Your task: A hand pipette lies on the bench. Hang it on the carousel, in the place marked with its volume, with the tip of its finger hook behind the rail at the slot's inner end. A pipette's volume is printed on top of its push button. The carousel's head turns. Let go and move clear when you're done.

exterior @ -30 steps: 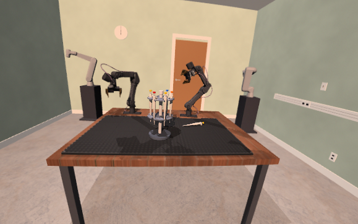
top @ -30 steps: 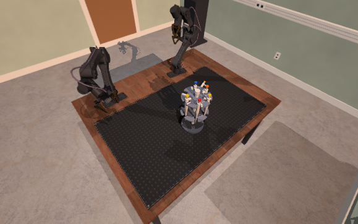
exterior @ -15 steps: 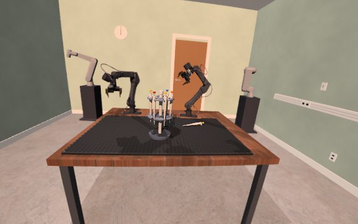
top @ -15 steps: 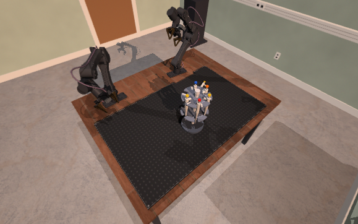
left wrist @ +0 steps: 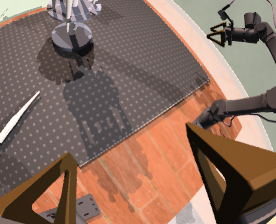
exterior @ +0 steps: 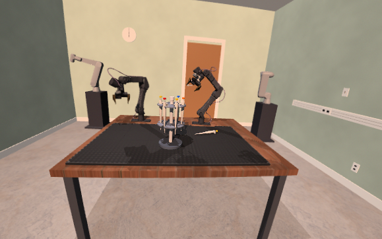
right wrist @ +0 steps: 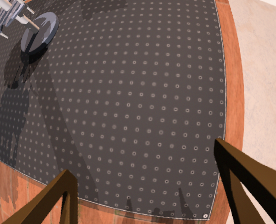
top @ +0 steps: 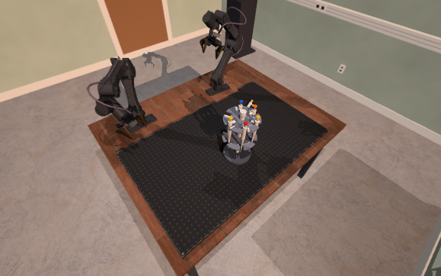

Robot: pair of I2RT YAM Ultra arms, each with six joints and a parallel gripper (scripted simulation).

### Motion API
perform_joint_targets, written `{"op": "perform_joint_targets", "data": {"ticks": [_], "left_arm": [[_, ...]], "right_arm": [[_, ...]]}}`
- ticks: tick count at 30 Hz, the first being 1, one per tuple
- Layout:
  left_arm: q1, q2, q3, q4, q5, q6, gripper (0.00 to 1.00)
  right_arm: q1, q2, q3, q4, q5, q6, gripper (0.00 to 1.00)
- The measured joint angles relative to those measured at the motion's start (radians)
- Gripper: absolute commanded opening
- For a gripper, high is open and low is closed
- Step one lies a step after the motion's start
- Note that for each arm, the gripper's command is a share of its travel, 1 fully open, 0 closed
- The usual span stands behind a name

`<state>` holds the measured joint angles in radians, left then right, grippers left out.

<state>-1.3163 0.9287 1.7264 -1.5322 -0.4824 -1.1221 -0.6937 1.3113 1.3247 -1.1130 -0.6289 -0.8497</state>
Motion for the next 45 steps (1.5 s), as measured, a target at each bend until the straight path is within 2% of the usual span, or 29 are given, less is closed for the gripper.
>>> {"op": "perform_joint_targets", "data": {"ticks": [23, 32, 45], "left_arm": [[0.212, 0.097, -0.011, -0.004, 0.323, 0.839, 1.0], [0.47, 0.115, 0.013, -0.021, 0.372, 0.988, 1.0], [0.969, 0.115, 0.014, -0.023, 0.402, 1.036, 1.0]], "right_arm": [[0.0, 0.0, 0.0, 0.0, 0.0, 0.0, 1.0], [0.0, 0.0, 0.0, 0.0, 0.0, 0.0, 1.0], [0.0, 0.0, 0.0, 0.0, 0.0, 0.0, 1.0]]}}
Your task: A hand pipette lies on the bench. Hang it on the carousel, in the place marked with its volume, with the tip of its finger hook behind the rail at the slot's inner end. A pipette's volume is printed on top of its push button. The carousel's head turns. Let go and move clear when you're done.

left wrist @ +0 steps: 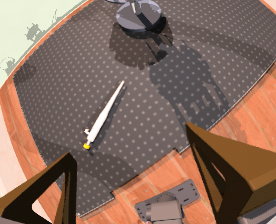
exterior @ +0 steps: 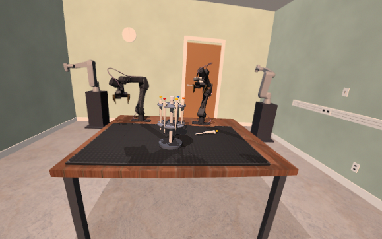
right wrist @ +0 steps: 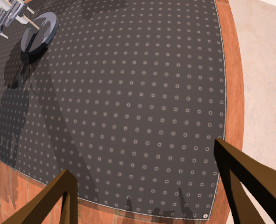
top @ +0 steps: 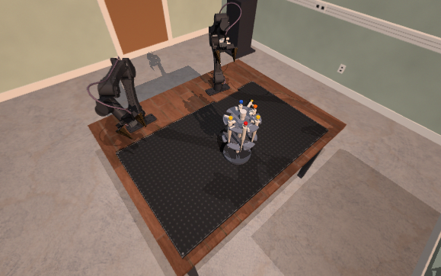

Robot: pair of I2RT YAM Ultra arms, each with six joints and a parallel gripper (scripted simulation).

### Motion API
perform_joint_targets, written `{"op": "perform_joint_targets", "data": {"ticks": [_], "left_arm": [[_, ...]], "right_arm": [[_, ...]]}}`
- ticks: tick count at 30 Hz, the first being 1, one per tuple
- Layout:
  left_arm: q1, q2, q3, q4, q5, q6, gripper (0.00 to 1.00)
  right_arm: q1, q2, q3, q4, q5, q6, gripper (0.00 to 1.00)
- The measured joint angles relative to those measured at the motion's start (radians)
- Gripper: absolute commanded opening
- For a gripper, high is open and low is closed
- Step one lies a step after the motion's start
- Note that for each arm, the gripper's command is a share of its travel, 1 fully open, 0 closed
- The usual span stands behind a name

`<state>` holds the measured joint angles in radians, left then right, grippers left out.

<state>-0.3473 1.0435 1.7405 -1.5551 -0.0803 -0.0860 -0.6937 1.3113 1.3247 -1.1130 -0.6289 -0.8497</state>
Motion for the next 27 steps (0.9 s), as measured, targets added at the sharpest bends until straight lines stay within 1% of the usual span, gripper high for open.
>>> {"op": "perform_joint_targets", "data": {"ticks": [5, 17, 21, 27], "left_arm": [[0.127, 0.0, 0.0, -0.001, 0.01, 0.01, 1.0], [0.583, 0.0, 0.0, -0.001, 0.023, 0.026, 1.0], [0.679, 0.0, 0.0, -0.001, 0.031, 0.034, 1.0], [0.892, 0.0, 0.0, -0.001, 0.037, 0.04, 1.0]], "right_arm": [[0.0, 0.0, 0.0, 0.0, 0.0, 0.0, 1.0], [0.0, 0.0, 0.0, 0.0, 0.0, 0.0, 1.0], [0.0, 0.0, 0.0, 0.0, 0.0, 0.0, 1.0], [0.0, 0.0, 0.0, 0.0, 0.0, 0.0, 1.0]]}}
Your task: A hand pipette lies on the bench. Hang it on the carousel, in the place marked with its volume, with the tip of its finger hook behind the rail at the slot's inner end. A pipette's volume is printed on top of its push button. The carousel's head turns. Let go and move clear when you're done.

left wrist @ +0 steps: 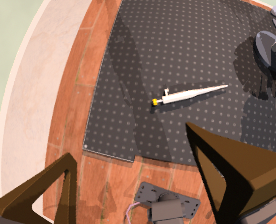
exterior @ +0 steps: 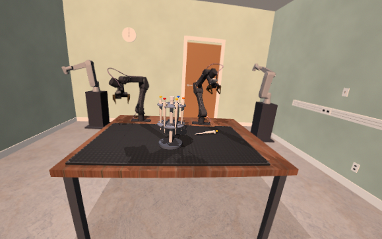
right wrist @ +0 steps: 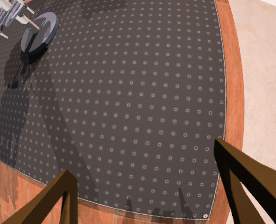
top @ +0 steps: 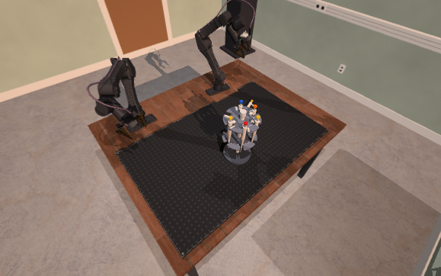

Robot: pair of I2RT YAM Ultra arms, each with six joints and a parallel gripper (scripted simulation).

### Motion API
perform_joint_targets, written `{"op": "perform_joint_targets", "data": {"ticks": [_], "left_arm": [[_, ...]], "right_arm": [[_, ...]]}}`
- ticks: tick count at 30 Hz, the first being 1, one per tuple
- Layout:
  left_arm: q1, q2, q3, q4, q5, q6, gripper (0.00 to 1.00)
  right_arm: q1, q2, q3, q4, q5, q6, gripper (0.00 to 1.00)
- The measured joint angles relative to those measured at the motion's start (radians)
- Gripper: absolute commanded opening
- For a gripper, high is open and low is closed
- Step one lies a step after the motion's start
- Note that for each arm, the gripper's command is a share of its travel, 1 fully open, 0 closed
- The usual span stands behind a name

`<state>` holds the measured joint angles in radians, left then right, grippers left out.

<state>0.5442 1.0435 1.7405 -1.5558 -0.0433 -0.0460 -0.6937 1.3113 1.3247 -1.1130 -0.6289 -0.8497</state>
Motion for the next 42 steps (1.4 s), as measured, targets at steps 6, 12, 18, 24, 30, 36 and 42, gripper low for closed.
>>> {"op": "perform_joint_targets", "data": {"ticks": [6, 12, 18, 24, 30, 36, 42], "left_arm": [[0.23, 0.006, -0.014, 0.011, 0.036, 0.052, 1.0], [0.283, 0.061, -0.086, 0.062, 0.131, 0.182, 1.0], [0.287, 0.116, -0.173, 0.148, 0.249, 0.342, 1.0], [0.281, 0.174, -0.275, 0.255, 0.375, 0.51, 1.0], [0.271, 0.214, -0.351, 0.351, 0.48, 0.642, 1.0], [0.269, 0.27, -0.418, 0.431, 0.592, 0.793, 1.0], [0.27, 0.274, -0.418, 0.452, 0.644, 0.86, 1.0]], "right_arm": [[0.0, 0.0, 0.0, 0.0, 0.0, 0.0, 1.0], [0.0, 0.0, 0.0, 0.0, 0.0, 0.0, 1.0], [0.0, 0.0, 0.0, 0.0, 0.0, 0.0, 1.0], [0.0, 0.0, 0.0, 0.0, 0.0, 0.0, 1.0], [0.0, 0.0, 0.0, 0.0, 0.0, 0.0, 1.0], [0.0, 0.0, 0.0, 0.0, 0.0, 0.0, 1.0], [0.0, 0.0, 0.0, 0.0, 0.0, 0.0, 1.0]]}}
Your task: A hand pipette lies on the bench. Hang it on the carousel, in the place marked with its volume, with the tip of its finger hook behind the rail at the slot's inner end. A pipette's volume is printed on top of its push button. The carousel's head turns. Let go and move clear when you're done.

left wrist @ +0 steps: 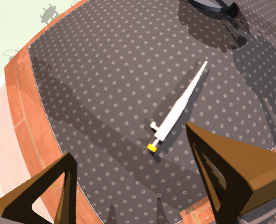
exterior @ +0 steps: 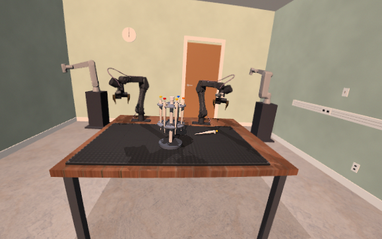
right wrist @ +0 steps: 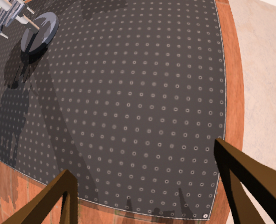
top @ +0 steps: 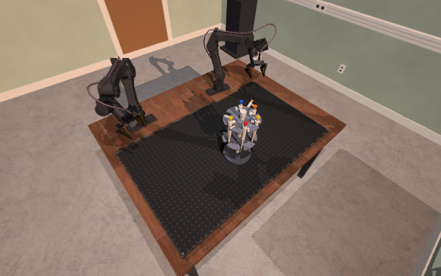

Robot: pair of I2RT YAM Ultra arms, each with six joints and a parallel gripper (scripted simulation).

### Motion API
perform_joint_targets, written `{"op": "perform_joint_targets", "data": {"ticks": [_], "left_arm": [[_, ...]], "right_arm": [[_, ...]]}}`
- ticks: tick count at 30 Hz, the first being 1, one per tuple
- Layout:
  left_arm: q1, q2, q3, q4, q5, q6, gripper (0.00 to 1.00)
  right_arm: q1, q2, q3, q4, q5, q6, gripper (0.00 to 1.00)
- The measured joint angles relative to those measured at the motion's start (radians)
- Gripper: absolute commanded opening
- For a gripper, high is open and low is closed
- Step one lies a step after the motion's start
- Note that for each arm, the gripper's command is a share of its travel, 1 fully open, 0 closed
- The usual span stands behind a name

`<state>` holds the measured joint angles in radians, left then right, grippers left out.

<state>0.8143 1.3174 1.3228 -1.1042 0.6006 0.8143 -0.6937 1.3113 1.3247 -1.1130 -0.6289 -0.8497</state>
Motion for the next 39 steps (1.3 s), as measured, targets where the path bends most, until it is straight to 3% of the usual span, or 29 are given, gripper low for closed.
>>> {"op": "perform_joint_targets", "data": {"ticks": [3, 4, 8, 15, 19, 31, 39], "left_arm": [[0.0, 0.0, 0.0, 0.003, 0.01, 0.013, 1.0], [0.0, 0.0, 0.0, 0.003, 0.013, 0.015, 0.49], [-0.023, -0.04, -0.058, 0.061, 0.024, -0.055, 0.49], [-0.189, -0.174, -0.243, 0.218, 0.022, -0.358, 0.49], [-0.228, -0.211, -0.284, 0.29, 0.001, -0.476, 0.49], [-0.545, -0.343, -0.516, 0.609, -0.16, -1.001, 0.49], [-0.642, -0.376, -0.565, 0.747, -0.307, -1.194, 0.49]], "right_arm": [[0.0, 0.0, 0.0, 0.0, 0.0, 0.0, 1.0], [0.0, 0.0, 0.0, 0.0, 0.0, 0.0, 1.0], [0.0, 0.0, 0.0, 0.0, 0.0, 0.0, 1.0], [0.0, 0.0, 0.0, 0.0, 0.0, 0.0, 1.0], [0.0, 0.0, 0.0, 0.0, 0.0, 0.0, 1.0], [0.0, 0.0, 0.0, 0.0, 0.0, 0.0, 1.0], [0.0, 0.0, 0.0, 0.0, 0.0, 0.0, 1.0]]}}
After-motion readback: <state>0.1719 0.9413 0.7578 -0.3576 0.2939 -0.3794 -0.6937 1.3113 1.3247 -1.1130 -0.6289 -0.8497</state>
